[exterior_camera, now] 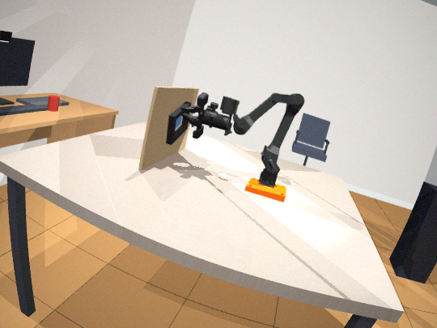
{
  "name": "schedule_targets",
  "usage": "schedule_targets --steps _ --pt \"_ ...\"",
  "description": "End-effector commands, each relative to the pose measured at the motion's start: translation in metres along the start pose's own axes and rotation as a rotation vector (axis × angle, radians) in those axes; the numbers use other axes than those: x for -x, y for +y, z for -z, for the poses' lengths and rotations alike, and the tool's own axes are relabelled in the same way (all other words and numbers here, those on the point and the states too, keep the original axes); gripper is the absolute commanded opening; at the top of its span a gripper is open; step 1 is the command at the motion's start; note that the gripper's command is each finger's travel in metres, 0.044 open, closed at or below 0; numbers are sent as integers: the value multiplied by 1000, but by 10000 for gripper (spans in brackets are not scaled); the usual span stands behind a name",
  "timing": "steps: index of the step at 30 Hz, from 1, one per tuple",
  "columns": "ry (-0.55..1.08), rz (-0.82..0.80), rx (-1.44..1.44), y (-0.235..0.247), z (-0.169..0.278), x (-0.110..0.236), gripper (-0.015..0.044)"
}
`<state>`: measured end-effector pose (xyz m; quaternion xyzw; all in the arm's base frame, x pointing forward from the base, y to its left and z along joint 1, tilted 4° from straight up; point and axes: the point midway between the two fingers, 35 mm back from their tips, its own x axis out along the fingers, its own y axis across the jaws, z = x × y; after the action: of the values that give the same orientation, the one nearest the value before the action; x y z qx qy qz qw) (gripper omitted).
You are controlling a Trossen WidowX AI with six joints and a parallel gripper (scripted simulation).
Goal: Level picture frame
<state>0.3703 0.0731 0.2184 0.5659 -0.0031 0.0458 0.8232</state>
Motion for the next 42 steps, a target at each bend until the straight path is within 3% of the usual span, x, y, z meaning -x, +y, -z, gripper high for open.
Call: schedule_targets --steps 1,42 --pt "1 -2 -4 2 0 0 0" --pt "0 -2 -4 13 0 0 0"
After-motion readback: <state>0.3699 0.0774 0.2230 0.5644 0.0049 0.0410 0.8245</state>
